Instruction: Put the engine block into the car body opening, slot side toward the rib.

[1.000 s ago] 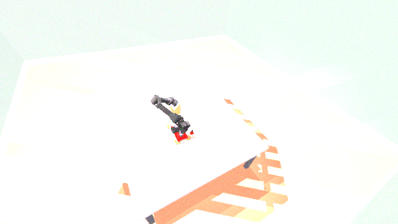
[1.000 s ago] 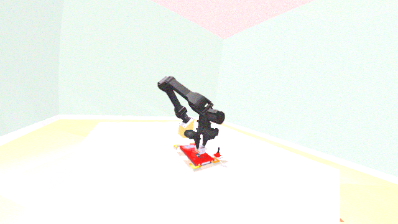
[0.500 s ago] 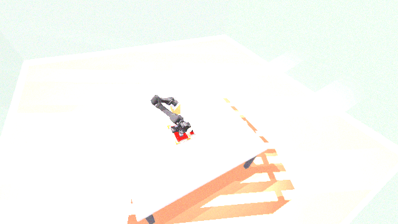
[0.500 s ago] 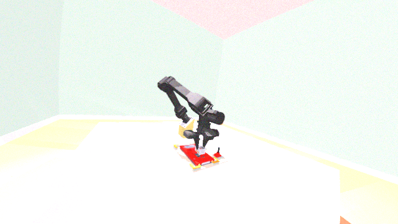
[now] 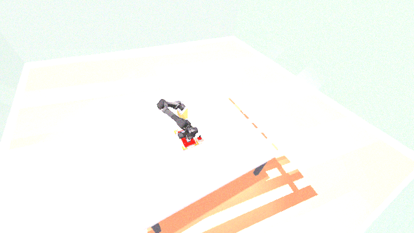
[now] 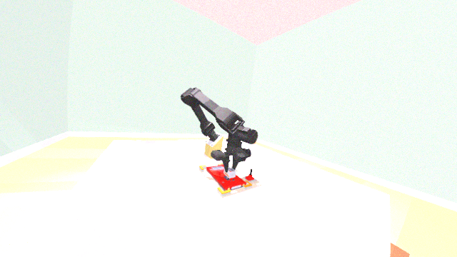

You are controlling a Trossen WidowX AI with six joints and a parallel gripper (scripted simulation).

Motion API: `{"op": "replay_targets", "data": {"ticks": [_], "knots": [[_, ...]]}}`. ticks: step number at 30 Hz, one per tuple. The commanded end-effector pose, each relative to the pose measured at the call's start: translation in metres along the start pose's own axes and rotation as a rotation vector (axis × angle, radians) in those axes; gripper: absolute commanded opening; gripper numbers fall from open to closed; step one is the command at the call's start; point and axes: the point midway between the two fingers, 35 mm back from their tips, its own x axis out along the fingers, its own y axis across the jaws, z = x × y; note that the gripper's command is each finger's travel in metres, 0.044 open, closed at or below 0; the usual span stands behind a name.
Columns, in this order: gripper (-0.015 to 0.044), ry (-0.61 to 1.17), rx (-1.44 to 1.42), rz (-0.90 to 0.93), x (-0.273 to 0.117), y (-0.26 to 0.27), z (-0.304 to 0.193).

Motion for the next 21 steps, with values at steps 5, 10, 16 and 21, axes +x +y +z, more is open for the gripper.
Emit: {"op": "replay_targets", "data": {"ticks": [5, 10, 16, 21], "knots": [[0.0159, -0.001, 0.022, -0.006, 0.0022, -0.0008, 0.0002], [0.0159, -0.001, 0.024, -0.006, 0.0034, -0.0009, 0.0003], [0.0159, -0.001, 0.015, -0.006, 0.0048, -0.0009, 0.0003], [0.0159, -0.001, 0.005, -0.006, 0.0061, -0.0009, 0.0003]]}}
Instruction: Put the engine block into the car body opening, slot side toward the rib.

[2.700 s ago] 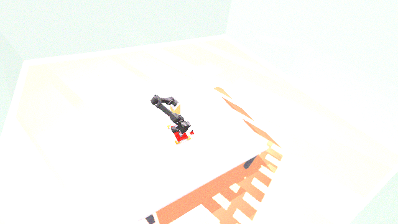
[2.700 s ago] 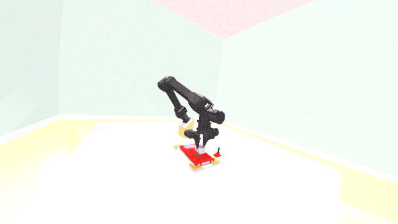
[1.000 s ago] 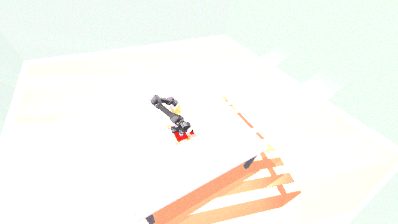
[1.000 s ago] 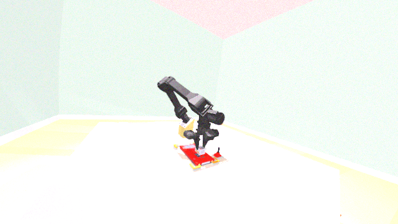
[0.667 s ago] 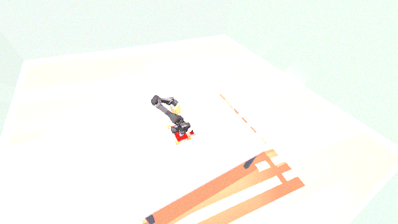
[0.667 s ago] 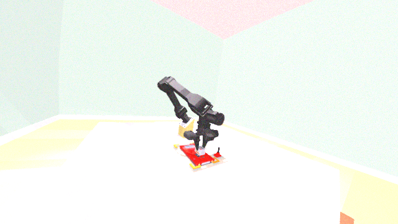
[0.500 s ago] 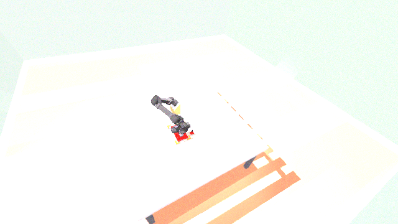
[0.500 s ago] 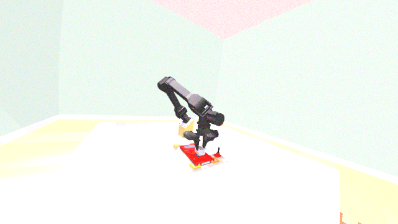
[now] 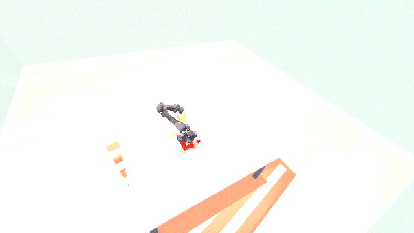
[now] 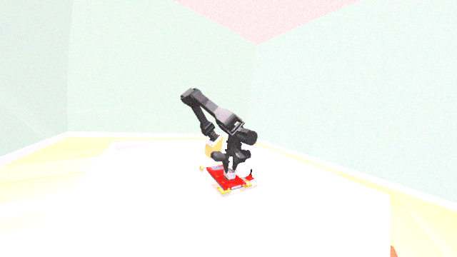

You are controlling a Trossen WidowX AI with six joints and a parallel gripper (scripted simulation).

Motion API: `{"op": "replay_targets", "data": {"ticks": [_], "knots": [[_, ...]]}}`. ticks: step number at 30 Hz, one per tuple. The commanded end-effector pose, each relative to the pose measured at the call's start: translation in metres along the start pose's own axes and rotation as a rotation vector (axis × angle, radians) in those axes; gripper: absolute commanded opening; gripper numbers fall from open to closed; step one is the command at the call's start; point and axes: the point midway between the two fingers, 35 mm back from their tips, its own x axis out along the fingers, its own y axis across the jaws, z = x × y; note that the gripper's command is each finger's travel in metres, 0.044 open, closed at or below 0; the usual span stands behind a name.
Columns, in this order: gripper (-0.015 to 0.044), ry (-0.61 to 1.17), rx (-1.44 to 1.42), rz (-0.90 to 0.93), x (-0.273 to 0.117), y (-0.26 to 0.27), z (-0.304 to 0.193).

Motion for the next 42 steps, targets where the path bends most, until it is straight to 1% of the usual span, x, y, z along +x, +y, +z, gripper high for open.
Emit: {"op": "replay_targets", "data": {"ticks": [1, 42], "knots": [[0.0159, -0.001, -0.01, -0.006, 0.0012, -0.0008, 0.0001], [0.0159, -0.001, -0.006, -0.006, 0.0112, -0.0009, 0.0004]]}}
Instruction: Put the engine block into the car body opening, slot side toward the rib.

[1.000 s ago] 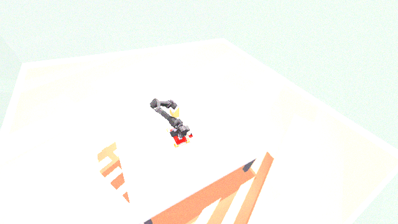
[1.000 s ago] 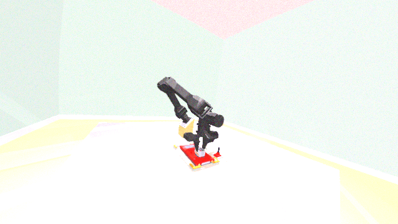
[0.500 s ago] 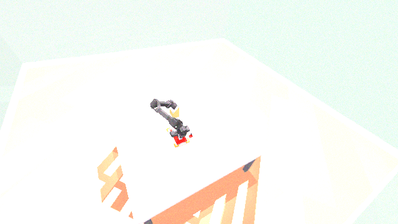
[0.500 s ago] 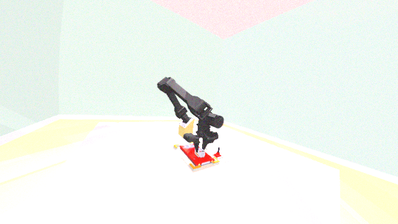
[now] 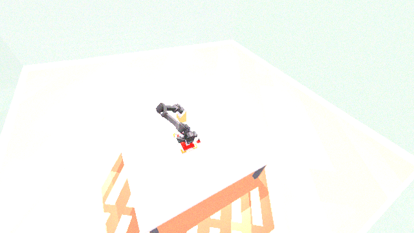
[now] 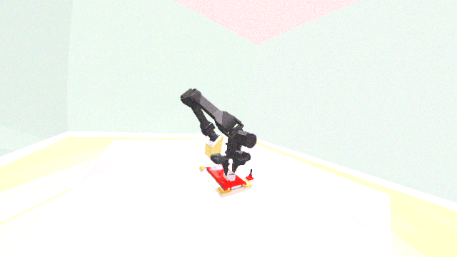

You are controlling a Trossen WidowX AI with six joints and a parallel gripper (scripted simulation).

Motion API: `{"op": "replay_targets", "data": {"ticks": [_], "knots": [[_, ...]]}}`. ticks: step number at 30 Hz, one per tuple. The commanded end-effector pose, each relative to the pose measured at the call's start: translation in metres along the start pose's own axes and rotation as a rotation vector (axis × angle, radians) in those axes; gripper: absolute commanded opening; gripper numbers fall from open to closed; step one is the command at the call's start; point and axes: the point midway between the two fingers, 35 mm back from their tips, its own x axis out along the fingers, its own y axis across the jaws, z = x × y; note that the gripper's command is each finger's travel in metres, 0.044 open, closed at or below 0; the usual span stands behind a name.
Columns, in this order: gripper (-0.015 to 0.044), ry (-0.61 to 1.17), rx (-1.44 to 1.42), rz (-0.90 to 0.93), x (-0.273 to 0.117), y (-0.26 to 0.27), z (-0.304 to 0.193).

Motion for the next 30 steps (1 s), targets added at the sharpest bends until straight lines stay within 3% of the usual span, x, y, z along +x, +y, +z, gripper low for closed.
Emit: {"op": "replay_targets", "data": {"ticks": [1, 8, 19, 30], "knots": [[0.0159, -0.001, -0.005, -0.006, 0.0012, -0.0008, 0.0001], [0.0159, -0.001, -0.005, -0.006, 0.0029, -0.0008, 0.0001], [0.044, 0.0, 0.0, 0.0, 0.002, 0.0, 0.0], [0.044, 0.0, 0.0, 0.0, 0.002, 0.0, 0.0]]}}
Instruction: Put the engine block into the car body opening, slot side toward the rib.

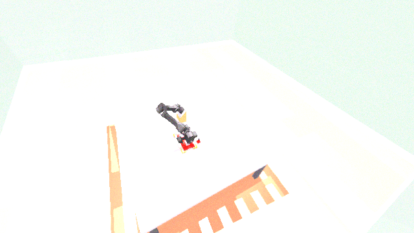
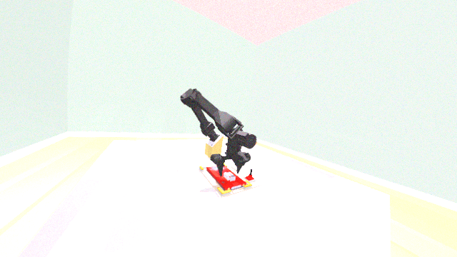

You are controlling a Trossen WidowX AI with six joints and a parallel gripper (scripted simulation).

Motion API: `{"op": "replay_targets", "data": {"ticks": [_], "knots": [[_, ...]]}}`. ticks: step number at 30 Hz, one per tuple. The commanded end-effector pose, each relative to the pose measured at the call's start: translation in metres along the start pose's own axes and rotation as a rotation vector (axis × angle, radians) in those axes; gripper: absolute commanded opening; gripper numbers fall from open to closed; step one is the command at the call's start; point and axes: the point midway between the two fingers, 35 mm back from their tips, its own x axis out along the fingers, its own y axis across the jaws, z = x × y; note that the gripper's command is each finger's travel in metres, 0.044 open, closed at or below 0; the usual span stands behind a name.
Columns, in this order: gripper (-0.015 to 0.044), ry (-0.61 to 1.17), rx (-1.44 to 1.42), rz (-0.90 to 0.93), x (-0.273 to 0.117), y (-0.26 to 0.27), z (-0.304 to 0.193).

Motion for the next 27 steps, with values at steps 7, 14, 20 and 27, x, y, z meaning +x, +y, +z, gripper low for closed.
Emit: {"op": "replay_targets", "data": {"ticks": [7, 14, 20, 27], "knots": [[0.044, -0.001, -0.004, -0.006, -0.014, 0.002, -0.001], [0.0282, -0.001, -0.004, -0.006, -0.014, 0.002, -0.001], [0.0125, -0.001, -0.004, -0.006, -0.014, 0.002, -0.001], [0.0, -0.001, -0.004, -0.006, -0.014, 0.002, -0.001]]}}
